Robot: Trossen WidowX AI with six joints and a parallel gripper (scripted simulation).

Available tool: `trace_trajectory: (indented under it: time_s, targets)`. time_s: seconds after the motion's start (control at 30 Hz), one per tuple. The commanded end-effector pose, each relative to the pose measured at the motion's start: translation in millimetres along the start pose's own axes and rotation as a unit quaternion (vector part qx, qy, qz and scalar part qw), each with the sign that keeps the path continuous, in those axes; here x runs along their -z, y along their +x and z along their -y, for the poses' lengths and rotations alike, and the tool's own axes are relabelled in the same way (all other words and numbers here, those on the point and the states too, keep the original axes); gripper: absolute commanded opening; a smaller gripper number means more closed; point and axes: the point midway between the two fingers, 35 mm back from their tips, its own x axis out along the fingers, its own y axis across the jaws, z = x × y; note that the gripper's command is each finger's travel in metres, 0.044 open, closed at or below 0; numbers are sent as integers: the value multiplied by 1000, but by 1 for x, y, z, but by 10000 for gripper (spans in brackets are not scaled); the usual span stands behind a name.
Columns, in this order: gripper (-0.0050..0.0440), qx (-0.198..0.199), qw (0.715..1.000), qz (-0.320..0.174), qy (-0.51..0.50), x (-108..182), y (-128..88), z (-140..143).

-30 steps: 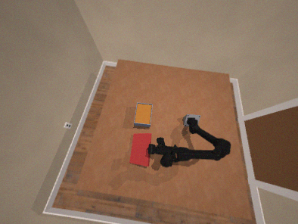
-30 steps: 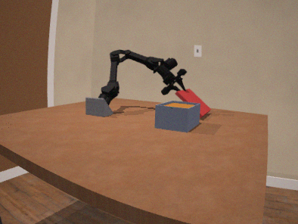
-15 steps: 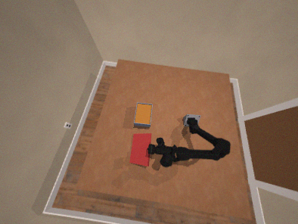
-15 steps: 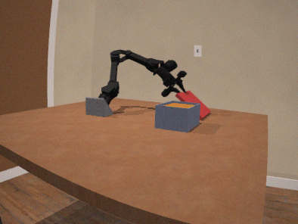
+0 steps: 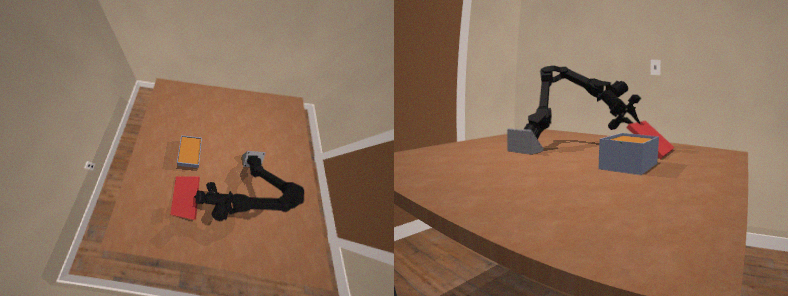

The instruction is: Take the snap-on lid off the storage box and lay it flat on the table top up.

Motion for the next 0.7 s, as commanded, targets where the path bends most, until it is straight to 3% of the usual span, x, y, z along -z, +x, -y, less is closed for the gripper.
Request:
trace_trajectory:
  time_s: [0.0,0.67]
  targets:
    - [-50,14,1000,3,1,-3,5,11]
    - [-50,14,1000,3,1,-3,16,24]
